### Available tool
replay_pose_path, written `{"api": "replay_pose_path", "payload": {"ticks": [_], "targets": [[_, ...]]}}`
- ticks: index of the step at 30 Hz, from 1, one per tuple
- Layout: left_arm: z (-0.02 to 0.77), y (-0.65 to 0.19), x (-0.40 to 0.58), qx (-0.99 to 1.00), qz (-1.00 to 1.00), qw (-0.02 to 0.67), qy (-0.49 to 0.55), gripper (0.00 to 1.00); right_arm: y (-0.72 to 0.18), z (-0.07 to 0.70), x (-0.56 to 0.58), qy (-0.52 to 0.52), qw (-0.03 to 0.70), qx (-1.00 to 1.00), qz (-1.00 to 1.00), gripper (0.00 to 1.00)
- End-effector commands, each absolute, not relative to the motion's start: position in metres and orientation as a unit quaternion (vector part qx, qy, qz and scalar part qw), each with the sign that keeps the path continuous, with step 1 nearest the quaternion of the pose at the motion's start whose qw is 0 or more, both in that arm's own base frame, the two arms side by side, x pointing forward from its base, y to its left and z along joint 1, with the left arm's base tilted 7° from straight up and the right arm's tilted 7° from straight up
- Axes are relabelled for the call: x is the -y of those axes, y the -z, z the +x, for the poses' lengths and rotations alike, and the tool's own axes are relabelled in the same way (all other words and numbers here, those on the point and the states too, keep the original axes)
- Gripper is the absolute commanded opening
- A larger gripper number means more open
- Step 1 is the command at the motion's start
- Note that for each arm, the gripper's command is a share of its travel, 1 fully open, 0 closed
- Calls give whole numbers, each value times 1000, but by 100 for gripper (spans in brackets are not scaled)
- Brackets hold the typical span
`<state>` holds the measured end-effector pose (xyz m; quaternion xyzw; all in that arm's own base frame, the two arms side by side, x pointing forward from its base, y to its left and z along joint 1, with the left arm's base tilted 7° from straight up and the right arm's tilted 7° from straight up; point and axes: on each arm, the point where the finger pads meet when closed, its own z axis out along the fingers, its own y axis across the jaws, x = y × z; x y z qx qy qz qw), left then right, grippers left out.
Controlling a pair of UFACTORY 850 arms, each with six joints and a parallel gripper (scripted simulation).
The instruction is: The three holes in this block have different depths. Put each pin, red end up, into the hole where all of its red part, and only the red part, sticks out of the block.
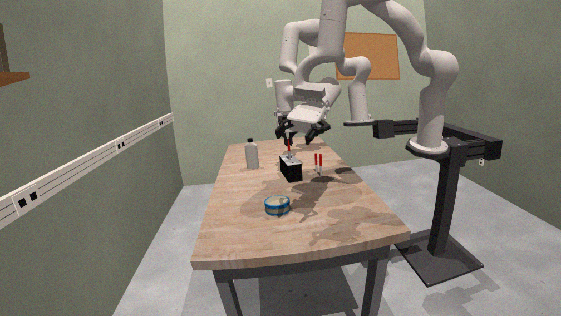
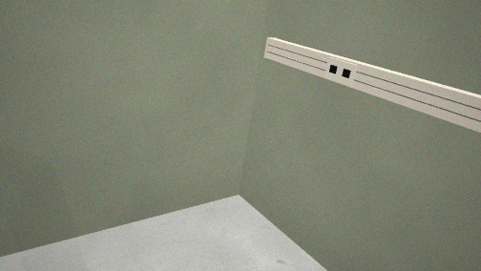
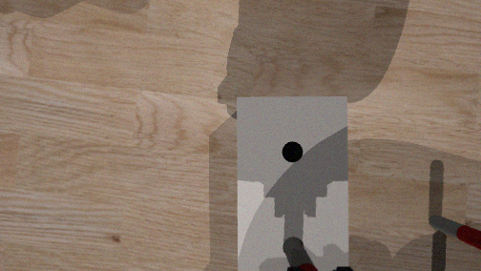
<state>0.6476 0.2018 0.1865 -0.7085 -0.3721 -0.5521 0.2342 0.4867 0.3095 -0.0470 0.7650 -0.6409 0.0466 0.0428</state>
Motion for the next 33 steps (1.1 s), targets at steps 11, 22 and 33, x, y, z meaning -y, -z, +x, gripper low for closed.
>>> {"api": "replay_pose_path", "payload": {"ticks": [11,22,33], "targets": [[648,-188,-202,372,-708,234,553,100,46,487,-310,-47,41,641,765,0],[648,-188,-202,372,-708,234,553,100,50,488,-309,-47,42,641,765,0],[648,-188,-202,372,-708,234,553,100,50,488,-309,-47,42,641,765,0]]}}
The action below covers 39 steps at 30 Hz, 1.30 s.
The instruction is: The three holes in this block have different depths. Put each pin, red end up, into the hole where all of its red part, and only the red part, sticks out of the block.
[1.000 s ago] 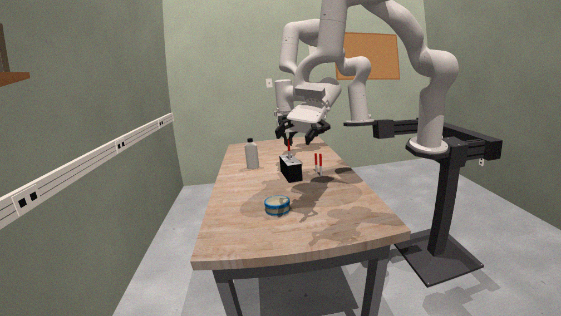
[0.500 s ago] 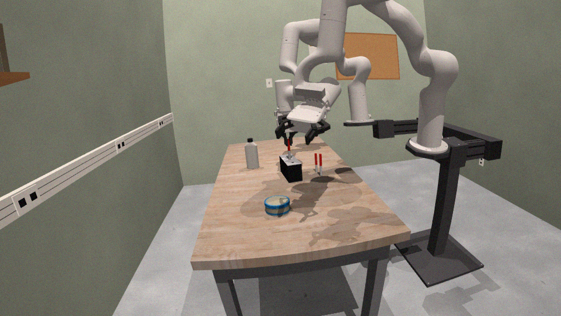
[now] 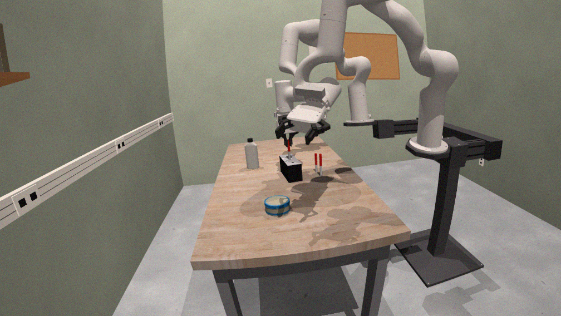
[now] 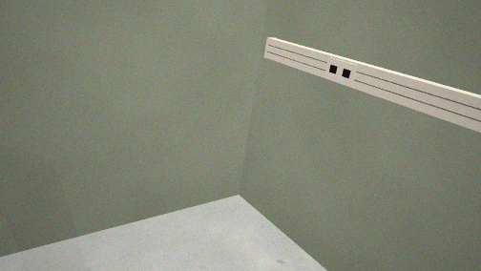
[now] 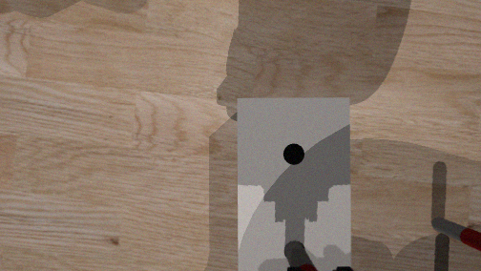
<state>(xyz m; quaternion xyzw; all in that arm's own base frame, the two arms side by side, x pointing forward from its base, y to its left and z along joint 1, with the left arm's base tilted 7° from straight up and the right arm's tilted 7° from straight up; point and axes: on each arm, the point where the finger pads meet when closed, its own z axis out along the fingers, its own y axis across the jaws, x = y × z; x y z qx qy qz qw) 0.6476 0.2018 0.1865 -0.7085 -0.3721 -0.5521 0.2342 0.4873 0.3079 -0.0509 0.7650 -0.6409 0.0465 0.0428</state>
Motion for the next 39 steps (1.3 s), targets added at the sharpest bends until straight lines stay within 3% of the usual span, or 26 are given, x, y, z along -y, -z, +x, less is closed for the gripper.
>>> {"api": "replay_pose_path", "payload": {"ticks": [1,39], "targets": [[648,-188,-202,372,-708,234,553,100,50,488,-309,-47,42,641,765,0],[648,-188,-202,372,-708,234,553,100,53,487,-309,-47,41,641,765,0]]}}
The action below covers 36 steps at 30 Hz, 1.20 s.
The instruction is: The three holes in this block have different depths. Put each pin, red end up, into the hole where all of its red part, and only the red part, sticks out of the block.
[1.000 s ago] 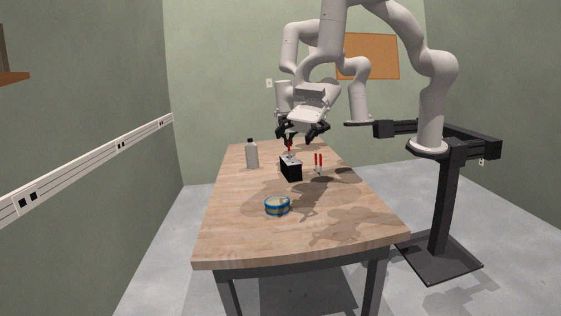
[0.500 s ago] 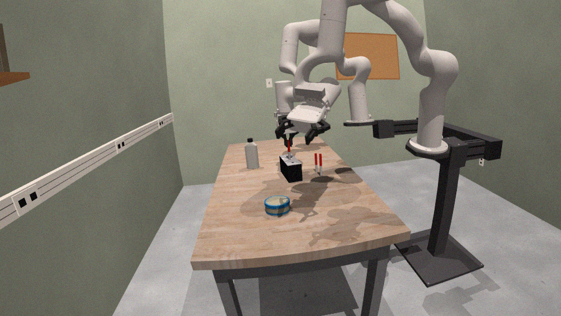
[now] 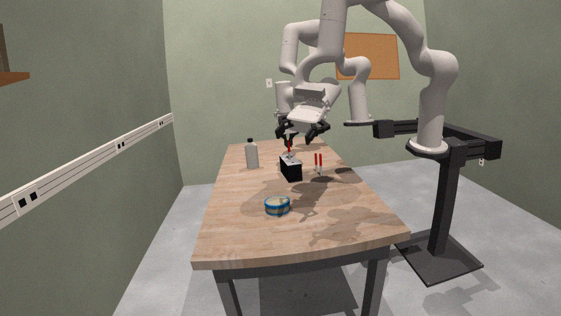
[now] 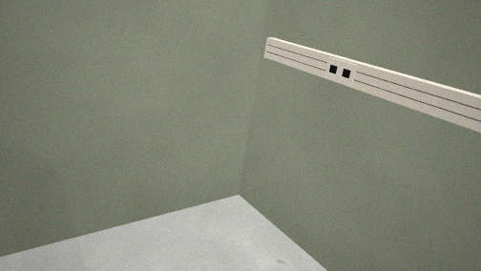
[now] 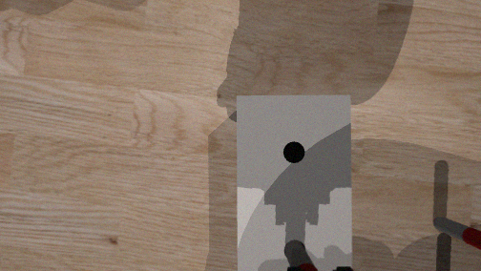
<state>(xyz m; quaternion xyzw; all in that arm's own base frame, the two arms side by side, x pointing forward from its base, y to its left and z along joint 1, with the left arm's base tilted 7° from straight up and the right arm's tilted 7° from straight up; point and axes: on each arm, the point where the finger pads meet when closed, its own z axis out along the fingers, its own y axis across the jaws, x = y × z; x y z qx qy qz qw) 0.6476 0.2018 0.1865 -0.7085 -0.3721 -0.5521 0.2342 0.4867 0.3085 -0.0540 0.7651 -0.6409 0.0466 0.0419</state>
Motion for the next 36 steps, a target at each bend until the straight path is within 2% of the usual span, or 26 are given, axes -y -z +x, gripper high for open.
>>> {"api": "replay_pose_path", "payload": {"ticks": [1,36], "targets": [[648,-188,-202,372,-708,234,553,100,53,487,-309,-47,41,641,765,0],[648,-188,-202,372,-708,234,553,100,57,488,-309,-47,41,641,765,0]]}}
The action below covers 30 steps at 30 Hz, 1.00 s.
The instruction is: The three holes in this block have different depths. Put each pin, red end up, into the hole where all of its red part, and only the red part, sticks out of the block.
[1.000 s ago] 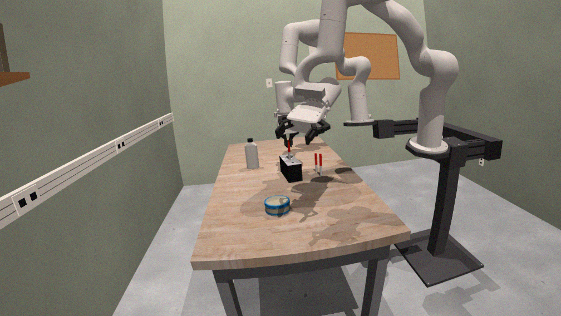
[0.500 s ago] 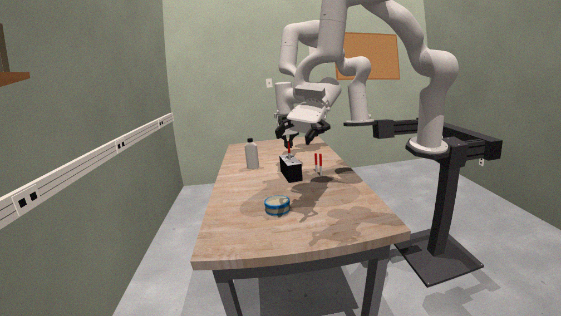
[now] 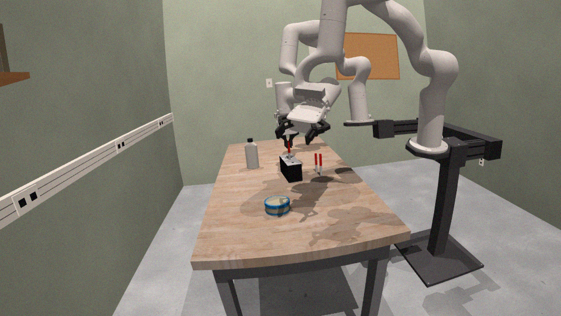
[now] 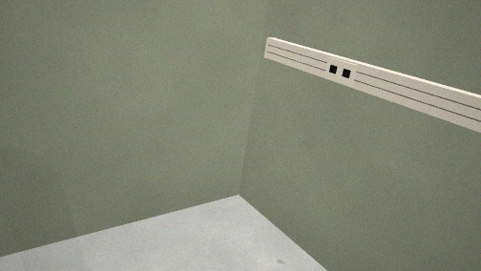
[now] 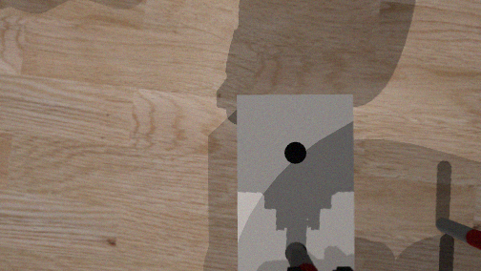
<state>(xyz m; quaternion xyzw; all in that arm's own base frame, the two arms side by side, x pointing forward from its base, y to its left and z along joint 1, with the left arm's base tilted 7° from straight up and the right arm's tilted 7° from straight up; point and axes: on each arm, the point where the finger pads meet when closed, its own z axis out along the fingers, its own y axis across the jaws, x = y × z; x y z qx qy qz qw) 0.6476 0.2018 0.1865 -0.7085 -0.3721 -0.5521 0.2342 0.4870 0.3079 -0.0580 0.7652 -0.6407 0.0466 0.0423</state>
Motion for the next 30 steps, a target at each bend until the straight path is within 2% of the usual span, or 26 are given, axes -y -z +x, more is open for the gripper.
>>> {"api": "replay_pose_path", "payload": {"ticks": [1,30], "targets": [[648,-188,-202,372,-708,234,553,100,57,488,-309,-47,41,641,765,0],[648,-188,-202,372,-708,234,553,100,62,488,-308,-47,41,641,765,0]]}}
